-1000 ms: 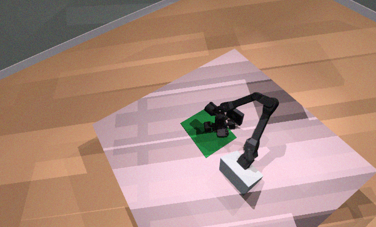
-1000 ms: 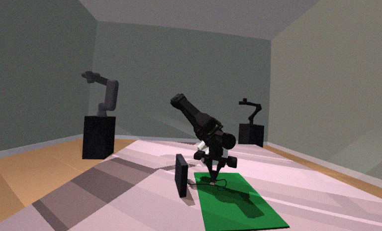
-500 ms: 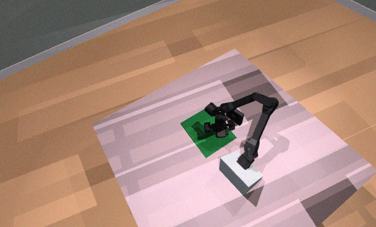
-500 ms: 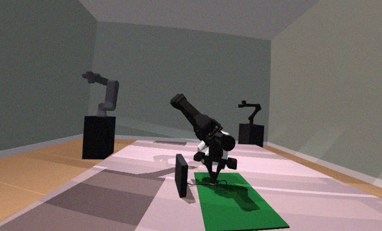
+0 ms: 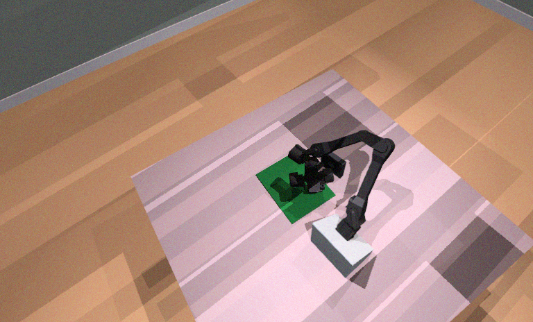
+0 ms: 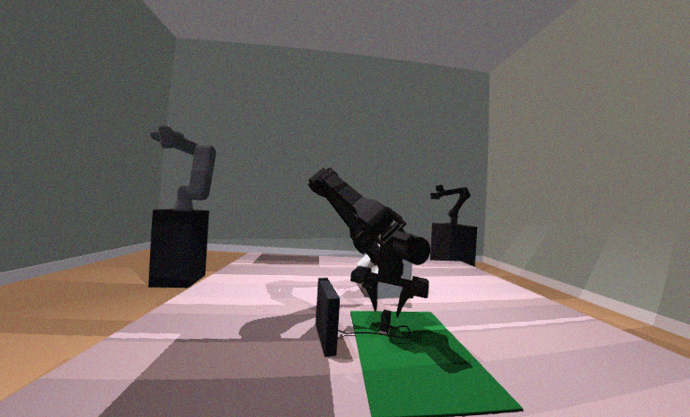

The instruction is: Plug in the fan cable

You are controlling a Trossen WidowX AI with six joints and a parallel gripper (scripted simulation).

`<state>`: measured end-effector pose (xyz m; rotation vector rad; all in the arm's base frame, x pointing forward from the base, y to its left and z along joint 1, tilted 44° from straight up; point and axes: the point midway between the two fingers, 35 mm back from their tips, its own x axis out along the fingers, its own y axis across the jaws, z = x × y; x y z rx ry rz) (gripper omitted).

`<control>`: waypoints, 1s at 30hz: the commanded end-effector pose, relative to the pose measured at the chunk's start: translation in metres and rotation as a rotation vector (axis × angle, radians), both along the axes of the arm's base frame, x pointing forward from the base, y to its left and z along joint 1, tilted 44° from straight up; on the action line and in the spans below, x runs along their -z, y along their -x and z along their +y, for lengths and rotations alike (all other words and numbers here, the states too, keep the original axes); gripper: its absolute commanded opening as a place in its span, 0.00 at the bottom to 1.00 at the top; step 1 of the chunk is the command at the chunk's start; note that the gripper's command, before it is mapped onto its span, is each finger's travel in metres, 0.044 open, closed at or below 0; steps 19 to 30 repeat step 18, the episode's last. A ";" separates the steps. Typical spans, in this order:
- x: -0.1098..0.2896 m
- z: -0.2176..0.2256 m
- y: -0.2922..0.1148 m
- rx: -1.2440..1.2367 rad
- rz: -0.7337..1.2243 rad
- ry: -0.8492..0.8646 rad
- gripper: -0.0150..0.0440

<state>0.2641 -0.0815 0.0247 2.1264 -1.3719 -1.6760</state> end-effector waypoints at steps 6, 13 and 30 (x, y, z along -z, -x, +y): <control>-0.025 0.025 -0.002 -0.008 -0.024 -0.004 0.69; 0.011 0.065 0.081 -0.010 -0.018 -0.014 0.69; 0.016 0.068 0.101 -0.008 -0.018 -0.006 0.69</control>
